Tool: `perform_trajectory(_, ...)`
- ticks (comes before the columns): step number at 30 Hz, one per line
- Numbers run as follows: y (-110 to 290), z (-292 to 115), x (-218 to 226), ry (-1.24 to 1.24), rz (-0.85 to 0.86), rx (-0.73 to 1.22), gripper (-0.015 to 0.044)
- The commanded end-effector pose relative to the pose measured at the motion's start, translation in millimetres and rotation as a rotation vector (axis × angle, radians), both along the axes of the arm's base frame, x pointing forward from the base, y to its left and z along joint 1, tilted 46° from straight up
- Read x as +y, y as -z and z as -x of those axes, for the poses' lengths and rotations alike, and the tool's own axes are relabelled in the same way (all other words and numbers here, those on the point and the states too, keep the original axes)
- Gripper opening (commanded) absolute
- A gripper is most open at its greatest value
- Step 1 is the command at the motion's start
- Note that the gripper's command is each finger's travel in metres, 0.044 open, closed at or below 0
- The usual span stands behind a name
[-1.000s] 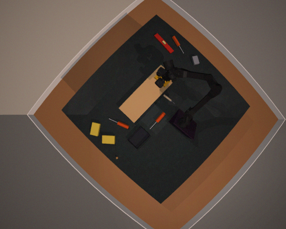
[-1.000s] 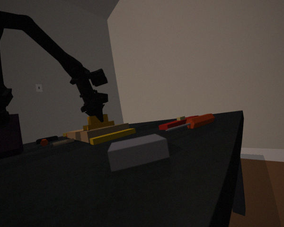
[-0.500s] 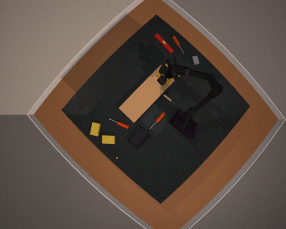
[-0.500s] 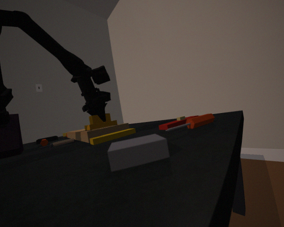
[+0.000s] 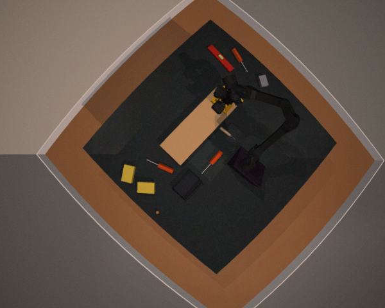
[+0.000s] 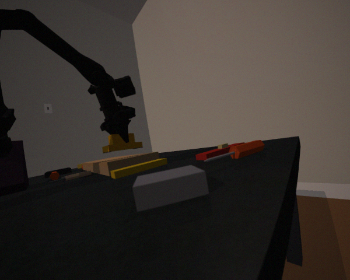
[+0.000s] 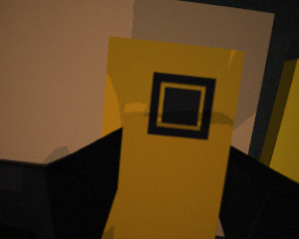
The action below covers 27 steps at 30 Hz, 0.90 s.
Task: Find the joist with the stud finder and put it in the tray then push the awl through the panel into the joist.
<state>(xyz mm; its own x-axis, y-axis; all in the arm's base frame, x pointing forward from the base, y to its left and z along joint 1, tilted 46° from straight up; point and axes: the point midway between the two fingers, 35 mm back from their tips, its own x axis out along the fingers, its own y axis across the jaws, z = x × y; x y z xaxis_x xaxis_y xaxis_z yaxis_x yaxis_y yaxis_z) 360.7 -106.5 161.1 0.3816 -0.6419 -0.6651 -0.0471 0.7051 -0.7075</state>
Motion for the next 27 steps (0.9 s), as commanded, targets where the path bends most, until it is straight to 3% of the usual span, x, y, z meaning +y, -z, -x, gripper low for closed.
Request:
perform_trajectory(1,-24.8,1.0,19.1,-0.002,0.002,-0.025,0.0000)
perform_trajectory(12,-55.0,10.7,46.8,-0.004,0.009,-0.026,0.0000)
perform_trajectory(27,23.0,-18.6,142.8,-0.269,-0.033,0.177,0.0000)
